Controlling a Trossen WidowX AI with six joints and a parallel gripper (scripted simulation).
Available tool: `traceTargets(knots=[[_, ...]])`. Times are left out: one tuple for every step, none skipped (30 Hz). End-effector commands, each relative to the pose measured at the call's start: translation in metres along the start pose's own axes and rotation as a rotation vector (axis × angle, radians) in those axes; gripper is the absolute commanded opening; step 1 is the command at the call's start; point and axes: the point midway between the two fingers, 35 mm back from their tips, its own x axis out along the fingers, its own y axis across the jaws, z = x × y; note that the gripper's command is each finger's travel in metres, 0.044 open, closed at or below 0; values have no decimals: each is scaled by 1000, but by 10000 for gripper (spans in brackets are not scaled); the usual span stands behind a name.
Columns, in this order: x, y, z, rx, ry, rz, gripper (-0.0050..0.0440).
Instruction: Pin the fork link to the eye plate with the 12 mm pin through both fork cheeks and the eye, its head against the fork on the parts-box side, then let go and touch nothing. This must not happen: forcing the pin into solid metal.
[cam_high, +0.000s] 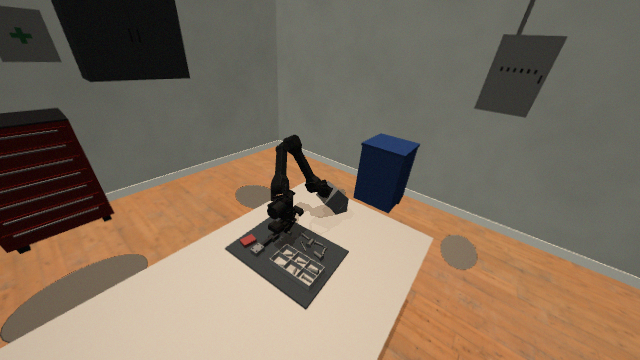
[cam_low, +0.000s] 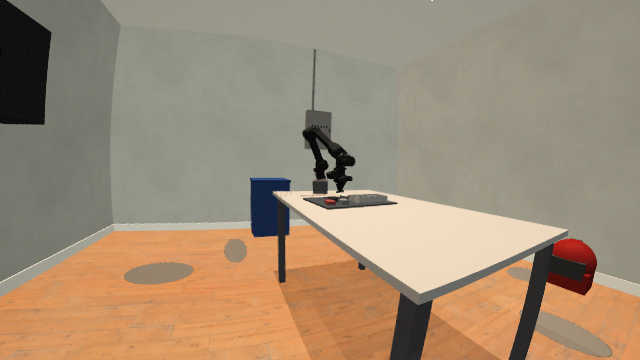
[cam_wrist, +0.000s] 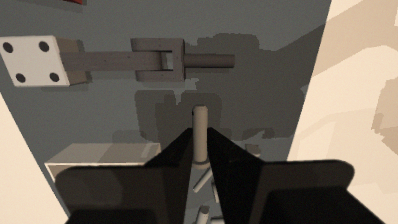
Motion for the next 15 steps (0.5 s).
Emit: traceTargets(knots=[[0, 7, 1, -1, 2, 0, 18], [0, 9, 1, -1, 2, 0, 18], [0, 10, 1, -1, 2, 0, 18], [0, 11, 1, -1, 2, 0, 18], [0, 12, 1, -1, 2, 0, 18], [0, 14, 2, -1, 2, 0, 18], [0, 15, 2, -1, 2, 0, 18], [0, 16, 2, -1, 2, 0, 18], [0, 18, 2, -1, 2, 0, 18], [0, 18, 2, -1, 2, 0, 18], [0, 18, 2, -1, 2, 0, 18], [0, 21, 3, -1, 2, 0, 18], [0, 23, 3, -1, 2, 0, 18], [0, 24, 3, -1, 2, 0, 18], [0, 26, 3, -1, 2, 0, 18]])
